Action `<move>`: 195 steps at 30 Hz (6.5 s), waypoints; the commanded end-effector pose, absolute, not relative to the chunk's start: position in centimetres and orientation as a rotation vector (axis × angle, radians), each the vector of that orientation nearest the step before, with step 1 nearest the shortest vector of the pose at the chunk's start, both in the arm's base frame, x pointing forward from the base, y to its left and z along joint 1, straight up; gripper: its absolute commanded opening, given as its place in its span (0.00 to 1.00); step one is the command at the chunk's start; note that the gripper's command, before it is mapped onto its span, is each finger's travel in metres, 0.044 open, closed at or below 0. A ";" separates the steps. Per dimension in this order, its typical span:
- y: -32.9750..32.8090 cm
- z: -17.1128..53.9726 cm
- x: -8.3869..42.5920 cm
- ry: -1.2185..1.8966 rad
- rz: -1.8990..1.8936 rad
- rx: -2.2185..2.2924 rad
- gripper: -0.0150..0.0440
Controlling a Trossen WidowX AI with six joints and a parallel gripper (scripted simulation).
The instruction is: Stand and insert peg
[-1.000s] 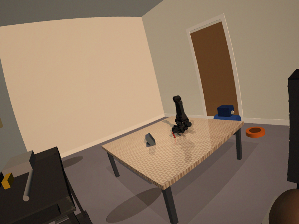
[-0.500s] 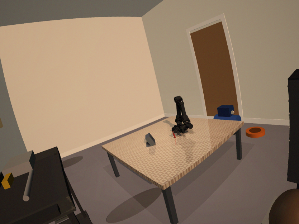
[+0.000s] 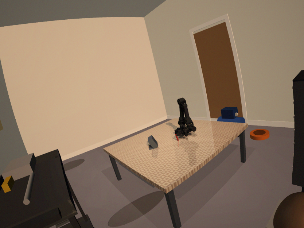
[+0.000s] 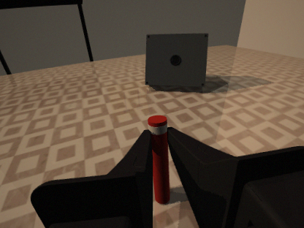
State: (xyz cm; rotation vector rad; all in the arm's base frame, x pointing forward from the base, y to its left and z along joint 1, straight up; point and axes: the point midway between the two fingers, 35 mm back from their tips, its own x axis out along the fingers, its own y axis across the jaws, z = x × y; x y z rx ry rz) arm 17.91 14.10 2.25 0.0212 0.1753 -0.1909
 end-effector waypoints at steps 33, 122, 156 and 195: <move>14.0 2.2 17.6 0.162 -0.195 0.026 0.47; 14.0 18.3 17.4 0.161 -0.194 0.029 1.00; 11.5 11.0 18.8 1.116 -0.397 -0.055 1.00; 13.6 8.8 19.9 1.543 -0.026 0.047 1.00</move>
